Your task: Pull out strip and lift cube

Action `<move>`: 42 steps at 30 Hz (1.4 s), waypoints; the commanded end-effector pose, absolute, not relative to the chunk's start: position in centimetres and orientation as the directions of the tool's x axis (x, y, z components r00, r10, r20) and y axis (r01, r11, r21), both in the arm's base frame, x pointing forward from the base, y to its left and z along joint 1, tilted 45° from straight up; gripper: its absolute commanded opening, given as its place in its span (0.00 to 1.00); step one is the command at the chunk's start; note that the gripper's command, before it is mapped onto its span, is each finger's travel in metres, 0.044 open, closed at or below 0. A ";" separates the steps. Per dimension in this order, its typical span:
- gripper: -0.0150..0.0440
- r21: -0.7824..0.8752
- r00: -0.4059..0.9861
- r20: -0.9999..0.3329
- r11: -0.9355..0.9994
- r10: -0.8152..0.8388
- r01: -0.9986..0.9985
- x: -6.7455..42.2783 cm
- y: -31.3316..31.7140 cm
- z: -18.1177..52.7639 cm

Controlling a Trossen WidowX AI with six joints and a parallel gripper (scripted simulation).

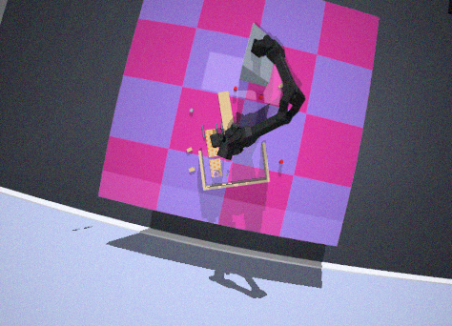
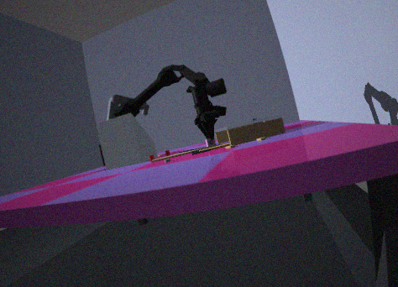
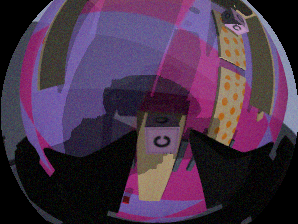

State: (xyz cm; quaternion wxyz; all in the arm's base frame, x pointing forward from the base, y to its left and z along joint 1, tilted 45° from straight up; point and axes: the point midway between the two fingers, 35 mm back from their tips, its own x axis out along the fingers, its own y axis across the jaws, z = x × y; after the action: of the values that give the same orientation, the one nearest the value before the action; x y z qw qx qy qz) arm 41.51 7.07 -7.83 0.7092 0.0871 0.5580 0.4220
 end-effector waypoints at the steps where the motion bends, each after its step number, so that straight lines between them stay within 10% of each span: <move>1: 0.68 0.606 0.011 -0.713 0.624 0.701 -0.493 41.2 7.8 -8.7; 14: 0.68 0.607 0.010 -0.712 0.623 0.702 -0.493 41.1 8.4 -9.2; 30: 0.25 0.600 0.013 -0.717 0.626 0.697 -0.498 41.0 8.1 -8.9; 42: 0.25 0.605 0.009 -0.715 0.625 0.699 -0.493 36.6 5.8 -6.7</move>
State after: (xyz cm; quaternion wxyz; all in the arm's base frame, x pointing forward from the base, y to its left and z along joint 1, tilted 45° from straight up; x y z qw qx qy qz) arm 37.95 6.35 -7.40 0.7050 0.0934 0.5622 0.4220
